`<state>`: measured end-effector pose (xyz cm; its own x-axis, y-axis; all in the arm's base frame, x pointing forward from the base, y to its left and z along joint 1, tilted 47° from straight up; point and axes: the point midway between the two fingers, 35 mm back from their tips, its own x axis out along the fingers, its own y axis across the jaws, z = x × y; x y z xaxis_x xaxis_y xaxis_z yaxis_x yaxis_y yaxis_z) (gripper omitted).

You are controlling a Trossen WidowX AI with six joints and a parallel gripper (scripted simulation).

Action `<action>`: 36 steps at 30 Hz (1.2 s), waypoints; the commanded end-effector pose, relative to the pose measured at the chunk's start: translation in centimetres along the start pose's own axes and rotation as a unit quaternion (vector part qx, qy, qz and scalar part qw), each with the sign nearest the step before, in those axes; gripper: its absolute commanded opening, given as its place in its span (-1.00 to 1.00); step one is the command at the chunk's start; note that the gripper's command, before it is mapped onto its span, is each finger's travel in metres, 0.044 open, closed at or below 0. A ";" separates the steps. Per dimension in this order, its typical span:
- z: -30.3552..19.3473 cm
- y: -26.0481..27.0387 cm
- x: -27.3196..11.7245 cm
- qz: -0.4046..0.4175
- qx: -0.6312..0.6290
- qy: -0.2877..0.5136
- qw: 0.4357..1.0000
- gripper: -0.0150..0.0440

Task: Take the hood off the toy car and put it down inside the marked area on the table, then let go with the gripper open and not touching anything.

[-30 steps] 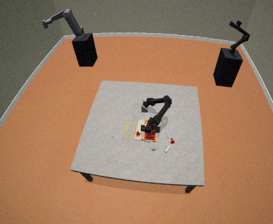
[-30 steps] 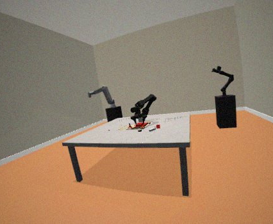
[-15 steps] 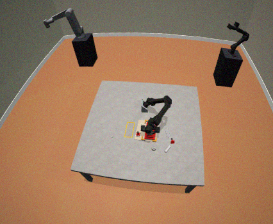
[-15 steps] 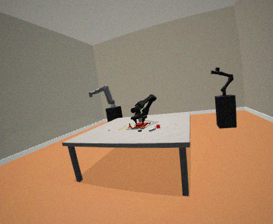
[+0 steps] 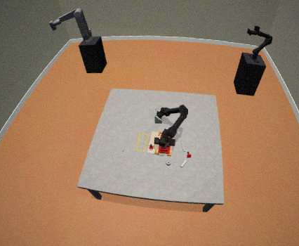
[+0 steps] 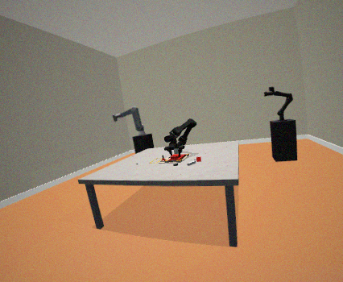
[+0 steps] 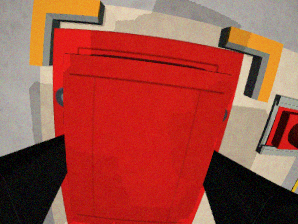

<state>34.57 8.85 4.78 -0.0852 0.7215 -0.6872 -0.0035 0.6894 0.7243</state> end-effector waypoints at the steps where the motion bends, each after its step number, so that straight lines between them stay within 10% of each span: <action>1: 0.1 0.0 -0.3 -0.001 -0.003 -0.001 1.000 -0.27; 4: 0.1 0.0 -0.5 -0.001 -0.003 -0.001 1.000 -0.49; 36: 0.1 0.0 -2.5 -0.001 -0.002 -0.001 1.000 -0.49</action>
<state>34.66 7.24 6.20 -0.0895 0.7231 -0.6849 0.0027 0.6878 0.7259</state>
